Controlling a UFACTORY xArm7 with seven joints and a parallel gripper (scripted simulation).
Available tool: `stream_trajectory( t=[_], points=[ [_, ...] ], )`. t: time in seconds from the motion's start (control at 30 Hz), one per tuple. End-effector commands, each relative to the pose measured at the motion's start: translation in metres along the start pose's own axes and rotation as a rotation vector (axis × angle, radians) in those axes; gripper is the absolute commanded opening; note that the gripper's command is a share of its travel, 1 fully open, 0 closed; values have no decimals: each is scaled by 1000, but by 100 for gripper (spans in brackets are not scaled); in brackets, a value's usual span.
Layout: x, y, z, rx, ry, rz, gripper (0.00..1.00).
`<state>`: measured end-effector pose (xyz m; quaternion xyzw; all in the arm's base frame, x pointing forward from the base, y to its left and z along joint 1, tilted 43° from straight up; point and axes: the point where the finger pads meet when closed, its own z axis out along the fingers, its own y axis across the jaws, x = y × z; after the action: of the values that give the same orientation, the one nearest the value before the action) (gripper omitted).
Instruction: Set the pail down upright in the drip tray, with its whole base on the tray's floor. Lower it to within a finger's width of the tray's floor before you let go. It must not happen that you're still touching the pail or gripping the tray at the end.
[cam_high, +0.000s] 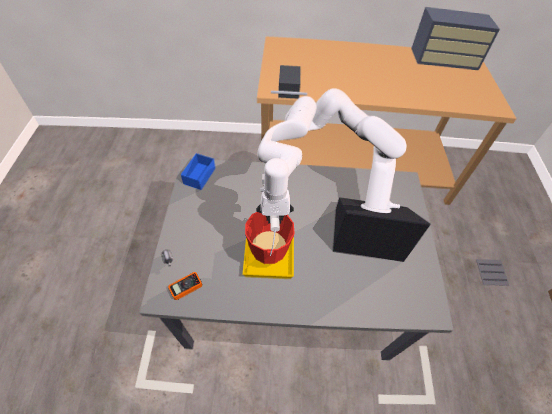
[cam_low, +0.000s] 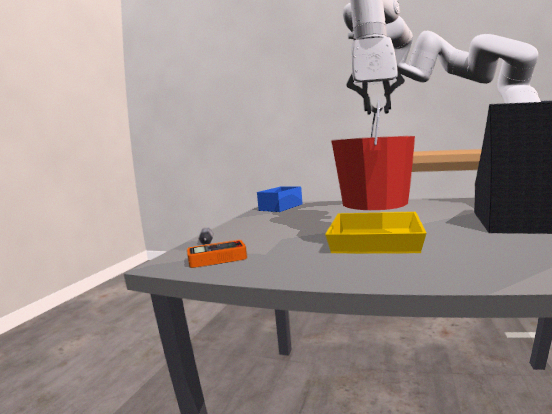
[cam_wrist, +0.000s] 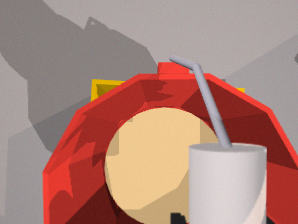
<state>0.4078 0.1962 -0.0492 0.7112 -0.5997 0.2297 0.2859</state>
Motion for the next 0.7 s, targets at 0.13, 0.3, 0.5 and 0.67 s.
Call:
stream_trajectory(
  t=[0.13,0.3,0.5,0.67],
  points=[
    [-1,-1,-2,4,-4,0,0],
    [-1,-1,-1,4,-4,0,0],
    [-1,-1,1,4,-4,0,0],
    [-1,-1,3,4,-4,0,0]
  ],
)
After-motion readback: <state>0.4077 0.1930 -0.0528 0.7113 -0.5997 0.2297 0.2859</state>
